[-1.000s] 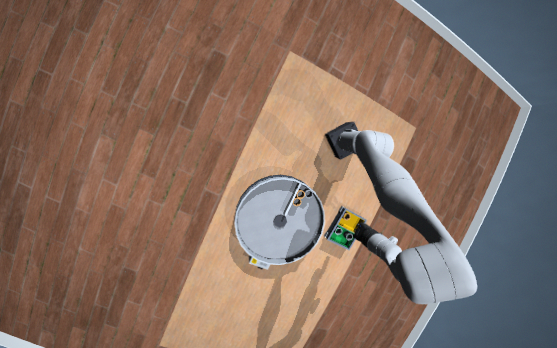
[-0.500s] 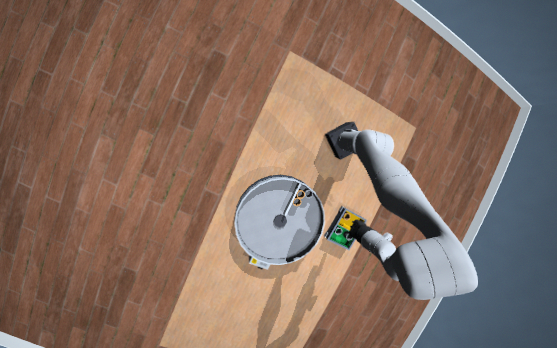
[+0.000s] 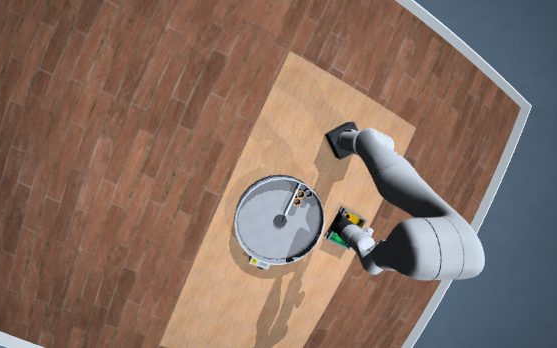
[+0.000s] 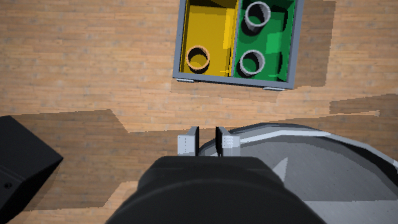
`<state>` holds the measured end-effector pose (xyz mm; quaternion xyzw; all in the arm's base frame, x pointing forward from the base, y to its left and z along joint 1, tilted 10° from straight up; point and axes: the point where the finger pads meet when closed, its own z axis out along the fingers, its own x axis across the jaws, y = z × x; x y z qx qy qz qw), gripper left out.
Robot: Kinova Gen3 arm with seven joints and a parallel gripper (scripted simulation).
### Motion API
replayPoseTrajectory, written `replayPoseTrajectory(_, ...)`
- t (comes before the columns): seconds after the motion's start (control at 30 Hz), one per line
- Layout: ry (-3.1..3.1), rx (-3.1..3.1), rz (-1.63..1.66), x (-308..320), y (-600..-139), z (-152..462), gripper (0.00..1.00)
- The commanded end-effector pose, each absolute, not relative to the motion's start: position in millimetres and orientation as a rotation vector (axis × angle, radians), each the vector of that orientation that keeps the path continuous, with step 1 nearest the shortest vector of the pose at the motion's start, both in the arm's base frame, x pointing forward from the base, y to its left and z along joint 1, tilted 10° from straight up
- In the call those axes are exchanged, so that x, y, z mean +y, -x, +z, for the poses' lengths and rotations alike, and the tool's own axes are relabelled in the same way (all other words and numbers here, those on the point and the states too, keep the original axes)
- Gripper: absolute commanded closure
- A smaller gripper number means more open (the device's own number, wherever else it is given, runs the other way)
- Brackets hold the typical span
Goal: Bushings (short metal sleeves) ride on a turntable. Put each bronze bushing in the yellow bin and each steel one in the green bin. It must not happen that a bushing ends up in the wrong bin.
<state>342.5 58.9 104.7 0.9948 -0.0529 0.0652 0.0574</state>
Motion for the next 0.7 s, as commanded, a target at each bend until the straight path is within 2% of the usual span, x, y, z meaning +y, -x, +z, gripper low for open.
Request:
replayPoseTrajectory(0.0, -3.011, -0.201, 0.209, 29, -345, 109, 0.55)
replayPoseTrajectory(0.1, -3.012, -0.195, 0.209, -3, -343, 111, 0.55)
replayPoseTrajectory(0.33, -3.011, -0.201, 0.21, -18, -342, 112, 0.55)
replayPoseTrajectory(0.47, -3.012, -0.201, 0.21, -66, -340, 115, 0.55)
replayPoseTrajectory(0.57, -3.012, -0.201, 0.21, -66, -340, 115, 0.55)
replayPoseTrajectory(0.67, -3.012, -0.201, 0.211, -101, -338, 117, 0.55)
